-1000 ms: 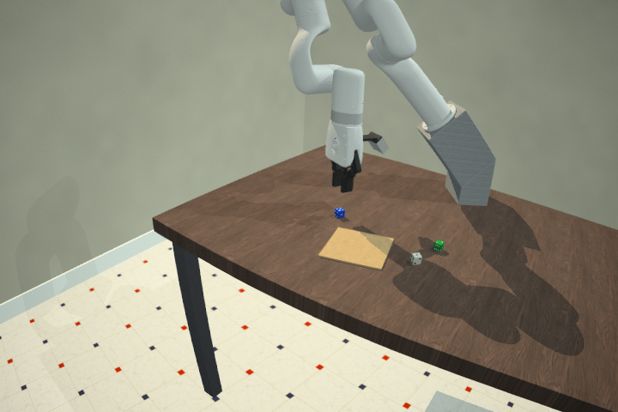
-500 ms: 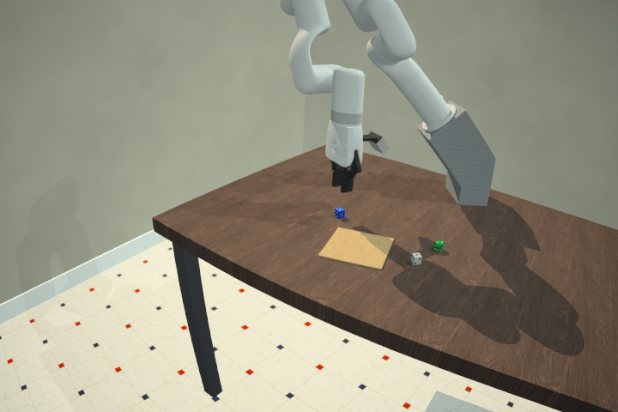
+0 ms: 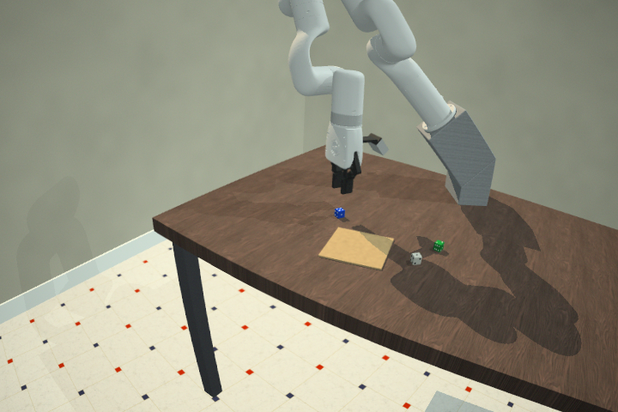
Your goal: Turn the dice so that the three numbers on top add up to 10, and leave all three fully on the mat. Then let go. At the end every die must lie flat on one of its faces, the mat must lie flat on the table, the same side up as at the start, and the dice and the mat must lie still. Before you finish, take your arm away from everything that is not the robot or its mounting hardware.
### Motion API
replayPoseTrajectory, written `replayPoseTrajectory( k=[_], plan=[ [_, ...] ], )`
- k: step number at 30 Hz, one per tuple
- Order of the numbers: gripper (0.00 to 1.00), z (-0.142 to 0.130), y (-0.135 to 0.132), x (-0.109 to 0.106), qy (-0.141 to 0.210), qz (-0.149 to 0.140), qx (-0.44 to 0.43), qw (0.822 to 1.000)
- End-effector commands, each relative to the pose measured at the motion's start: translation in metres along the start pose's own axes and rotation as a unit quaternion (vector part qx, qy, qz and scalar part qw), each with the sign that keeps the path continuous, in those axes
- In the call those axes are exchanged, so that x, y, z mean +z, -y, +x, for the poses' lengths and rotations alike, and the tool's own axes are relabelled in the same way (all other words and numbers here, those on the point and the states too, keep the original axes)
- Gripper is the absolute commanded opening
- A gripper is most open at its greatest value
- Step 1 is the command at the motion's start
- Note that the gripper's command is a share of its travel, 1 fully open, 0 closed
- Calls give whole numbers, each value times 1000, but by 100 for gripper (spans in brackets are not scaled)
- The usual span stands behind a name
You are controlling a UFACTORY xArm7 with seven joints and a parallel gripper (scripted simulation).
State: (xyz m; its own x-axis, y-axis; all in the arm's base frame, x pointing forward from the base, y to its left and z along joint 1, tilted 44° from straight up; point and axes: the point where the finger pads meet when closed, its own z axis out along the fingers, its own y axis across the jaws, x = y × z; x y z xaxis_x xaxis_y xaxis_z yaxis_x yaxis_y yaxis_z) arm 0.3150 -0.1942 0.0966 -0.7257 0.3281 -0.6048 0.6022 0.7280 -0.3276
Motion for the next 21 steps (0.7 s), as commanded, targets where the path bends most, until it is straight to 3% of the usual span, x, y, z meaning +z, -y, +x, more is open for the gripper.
replayPoseTrajectory(
  k=[1,21],
  plan=[
    [36,-1,0,2,1,0,0,1000],
    [36,-1,0,27,1,0,0,1000]
  ],
)
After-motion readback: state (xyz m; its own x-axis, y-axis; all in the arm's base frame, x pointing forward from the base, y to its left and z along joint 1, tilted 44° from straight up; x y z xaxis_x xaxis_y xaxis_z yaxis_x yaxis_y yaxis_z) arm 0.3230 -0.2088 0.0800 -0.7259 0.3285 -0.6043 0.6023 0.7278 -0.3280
